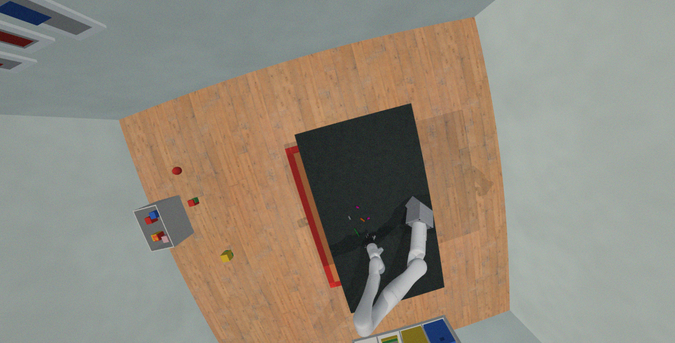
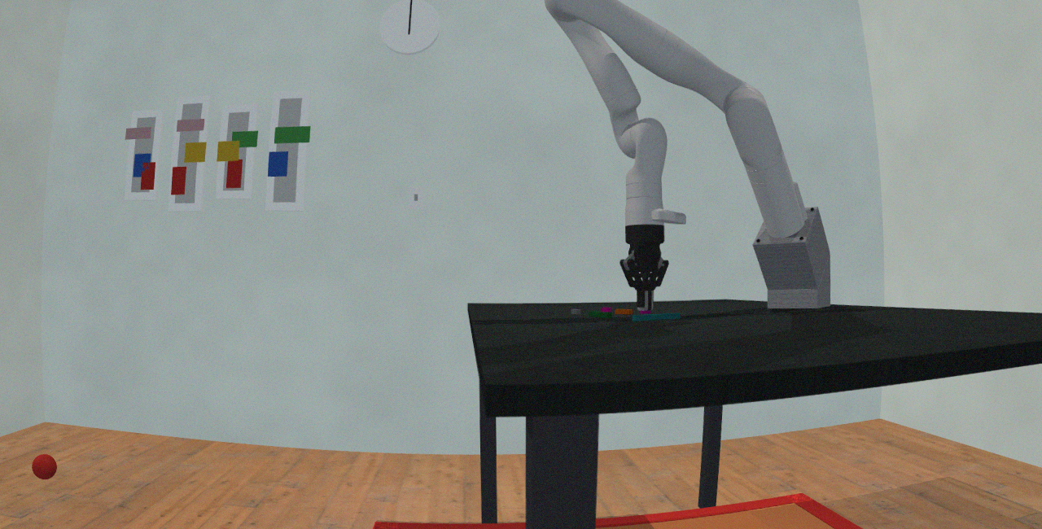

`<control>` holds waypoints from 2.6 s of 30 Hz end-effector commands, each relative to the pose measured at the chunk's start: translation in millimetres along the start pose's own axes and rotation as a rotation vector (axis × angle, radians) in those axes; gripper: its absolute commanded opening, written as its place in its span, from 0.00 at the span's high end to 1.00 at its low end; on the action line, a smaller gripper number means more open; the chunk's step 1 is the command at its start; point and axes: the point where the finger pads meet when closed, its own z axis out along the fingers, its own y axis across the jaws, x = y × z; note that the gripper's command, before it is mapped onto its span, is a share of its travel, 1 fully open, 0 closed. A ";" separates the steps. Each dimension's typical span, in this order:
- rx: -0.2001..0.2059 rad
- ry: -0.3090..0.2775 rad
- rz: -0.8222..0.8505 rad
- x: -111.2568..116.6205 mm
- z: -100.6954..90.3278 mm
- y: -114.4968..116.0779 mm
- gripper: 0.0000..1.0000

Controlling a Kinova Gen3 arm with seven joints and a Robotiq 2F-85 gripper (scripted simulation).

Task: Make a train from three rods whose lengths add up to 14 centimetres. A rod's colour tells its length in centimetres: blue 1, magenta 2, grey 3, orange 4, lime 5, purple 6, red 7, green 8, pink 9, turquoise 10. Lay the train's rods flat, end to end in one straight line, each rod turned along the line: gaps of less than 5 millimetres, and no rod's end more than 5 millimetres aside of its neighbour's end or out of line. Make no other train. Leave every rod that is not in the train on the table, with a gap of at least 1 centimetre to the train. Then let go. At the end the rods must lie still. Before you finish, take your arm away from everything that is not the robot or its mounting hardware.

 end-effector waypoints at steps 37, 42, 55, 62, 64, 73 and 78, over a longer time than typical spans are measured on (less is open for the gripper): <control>0.000 -0.001 0.000 -0.2 11.7 0.0 0.95; 0.000 -0.001 0.000 -0.2 11.7 0.0 0.95; 0.000 -0.001 0.000 -0.2 11.7 0.0 0.95; 0.000 -0.001 0.000 -0.2 11.7 0.0 0.95; 0.000 -0.001 0.000 -0.2 11.7 0.0 0.95; 0.000 -0.001 0.000 -0.2 11.7 0.0 0.88; 0.000 -0.001 0.000 -0.2 11.7 0.0 0.84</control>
